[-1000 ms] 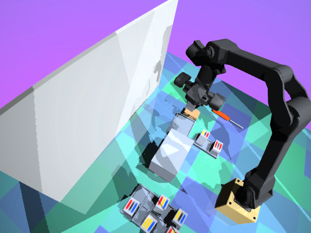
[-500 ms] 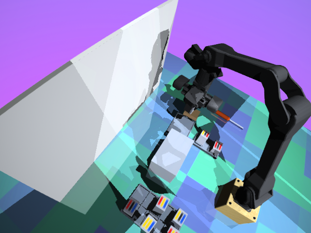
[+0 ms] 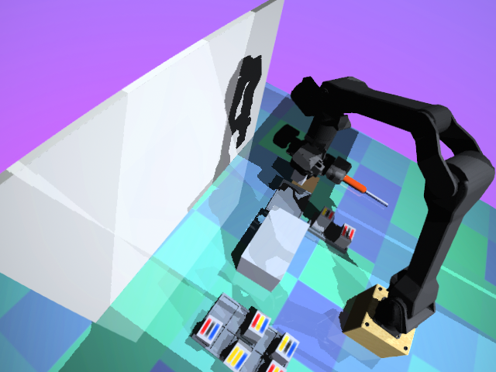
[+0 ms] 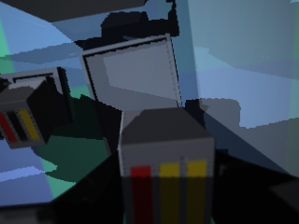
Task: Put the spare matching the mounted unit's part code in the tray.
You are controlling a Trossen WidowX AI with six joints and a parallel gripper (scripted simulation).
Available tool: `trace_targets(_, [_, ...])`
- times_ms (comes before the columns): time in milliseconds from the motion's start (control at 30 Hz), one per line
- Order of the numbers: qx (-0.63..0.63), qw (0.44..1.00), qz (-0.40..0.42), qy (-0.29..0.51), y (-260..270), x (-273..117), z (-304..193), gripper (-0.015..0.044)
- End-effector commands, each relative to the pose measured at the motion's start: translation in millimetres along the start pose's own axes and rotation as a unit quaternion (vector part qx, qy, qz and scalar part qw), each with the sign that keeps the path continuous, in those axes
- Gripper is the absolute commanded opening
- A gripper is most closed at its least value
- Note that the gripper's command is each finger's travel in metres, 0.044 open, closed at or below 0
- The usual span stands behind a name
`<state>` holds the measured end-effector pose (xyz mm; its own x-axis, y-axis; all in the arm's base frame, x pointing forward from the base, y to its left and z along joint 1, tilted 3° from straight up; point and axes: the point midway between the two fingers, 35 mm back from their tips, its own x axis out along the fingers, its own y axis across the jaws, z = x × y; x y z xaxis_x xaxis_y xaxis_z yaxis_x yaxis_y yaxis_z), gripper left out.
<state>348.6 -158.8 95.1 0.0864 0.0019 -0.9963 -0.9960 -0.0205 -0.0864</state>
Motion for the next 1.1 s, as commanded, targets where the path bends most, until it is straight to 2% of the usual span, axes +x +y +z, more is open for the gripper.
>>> trace_targets(0, [-0.001, 1.0, -0.001, -0.002, -1, 5, 0, 0.0])
trace_targets(1067, [-0.001, 1.0, -0.001, -0.002, -2, 41, 0, 0.0])
